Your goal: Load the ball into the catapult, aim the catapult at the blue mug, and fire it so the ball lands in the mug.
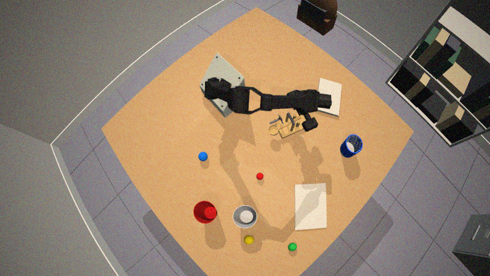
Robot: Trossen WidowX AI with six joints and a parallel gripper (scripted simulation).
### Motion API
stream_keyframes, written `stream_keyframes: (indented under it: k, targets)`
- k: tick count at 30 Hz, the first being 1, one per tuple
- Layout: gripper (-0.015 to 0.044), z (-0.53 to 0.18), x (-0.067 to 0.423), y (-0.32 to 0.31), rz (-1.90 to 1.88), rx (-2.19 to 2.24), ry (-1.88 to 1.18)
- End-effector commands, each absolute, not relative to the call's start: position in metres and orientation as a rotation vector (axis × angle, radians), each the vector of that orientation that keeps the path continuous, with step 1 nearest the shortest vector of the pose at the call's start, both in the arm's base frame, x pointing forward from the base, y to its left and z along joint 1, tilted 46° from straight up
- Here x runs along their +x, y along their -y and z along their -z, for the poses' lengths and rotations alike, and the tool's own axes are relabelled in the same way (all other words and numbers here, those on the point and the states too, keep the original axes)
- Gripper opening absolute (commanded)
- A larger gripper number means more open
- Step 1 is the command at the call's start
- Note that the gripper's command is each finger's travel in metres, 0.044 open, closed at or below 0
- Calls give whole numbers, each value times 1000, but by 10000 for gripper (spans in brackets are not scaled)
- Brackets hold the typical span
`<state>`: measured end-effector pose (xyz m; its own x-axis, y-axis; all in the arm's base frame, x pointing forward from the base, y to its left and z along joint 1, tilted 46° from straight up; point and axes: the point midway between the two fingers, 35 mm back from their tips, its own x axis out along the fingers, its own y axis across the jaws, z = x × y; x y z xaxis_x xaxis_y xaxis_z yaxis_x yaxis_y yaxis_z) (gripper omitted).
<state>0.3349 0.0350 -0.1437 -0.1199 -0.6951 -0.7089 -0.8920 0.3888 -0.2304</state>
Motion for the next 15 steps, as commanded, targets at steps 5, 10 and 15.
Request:
stream_keyframes:
  k: [5, 10, 15]
  targets:
    - [440, 155, 330, -23, -325, -1377, -1887]
    - [440, 160, 329, -17, -324, -1377, -1887]
    - [440, 166, 328, -11, -324, -1377, -1887]
